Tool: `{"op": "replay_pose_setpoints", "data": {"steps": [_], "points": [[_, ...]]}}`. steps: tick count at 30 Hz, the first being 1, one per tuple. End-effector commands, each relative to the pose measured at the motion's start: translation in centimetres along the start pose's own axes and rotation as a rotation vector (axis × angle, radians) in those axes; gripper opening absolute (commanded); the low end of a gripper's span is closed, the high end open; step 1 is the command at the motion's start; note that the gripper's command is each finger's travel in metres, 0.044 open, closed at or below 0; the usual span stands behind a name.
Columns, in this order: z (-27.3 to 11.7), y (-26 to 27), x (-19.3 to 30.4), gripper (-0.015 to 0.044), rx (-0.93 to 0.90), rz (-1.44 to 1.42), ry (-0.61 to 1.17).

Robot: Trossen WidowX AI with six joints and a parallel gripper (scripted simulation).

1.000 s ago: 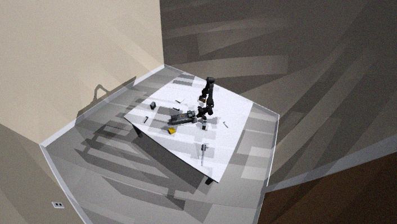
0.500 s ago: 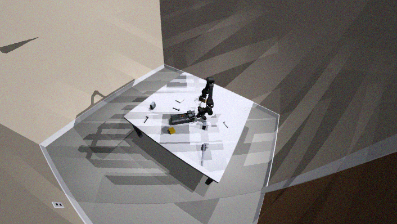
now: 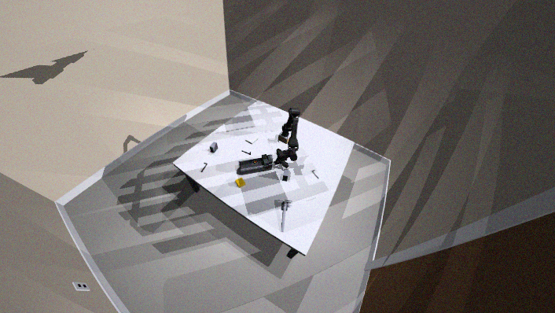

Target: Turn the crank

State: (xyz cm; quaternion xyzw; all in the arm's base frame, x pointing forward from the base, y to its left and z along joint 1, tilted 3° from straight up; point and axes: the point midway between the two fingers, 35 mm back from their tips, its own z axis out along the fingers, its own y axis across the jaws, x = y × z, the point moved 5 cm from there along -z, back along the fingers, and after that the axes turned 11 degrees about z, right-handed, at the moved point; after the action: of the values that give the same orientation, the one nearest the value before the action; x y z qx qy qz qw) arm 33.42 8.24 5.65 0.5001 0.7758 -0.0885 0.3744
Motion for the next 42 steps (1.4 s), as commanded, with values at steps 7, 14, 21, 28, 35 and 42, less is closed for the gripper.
{"op": "replay_pose_setpoints", "data": {"steps": [7, 14, 21, 28, 35, 42], "points": [[0.6, -0.7, 0.3, 0.0000, 0.019, -0.013, 0.011], [0.6, -0.9, 0.4, 0.0000, 0.019, -0.013, 0.011], [0.7, -1.0, 0.4, 0.0000, 0.019, -0.014, 0.011], [0.7, -1.2, 0.4, 0.0000, 0.019, -0.014, 0.011], [0.8, -1.4, 0.4, 0.0000, 0.019, -0.014, 0.011], [0.8, -1.6, 0.4, 0.0000, 0.020, -0.014, 0.011]]}}
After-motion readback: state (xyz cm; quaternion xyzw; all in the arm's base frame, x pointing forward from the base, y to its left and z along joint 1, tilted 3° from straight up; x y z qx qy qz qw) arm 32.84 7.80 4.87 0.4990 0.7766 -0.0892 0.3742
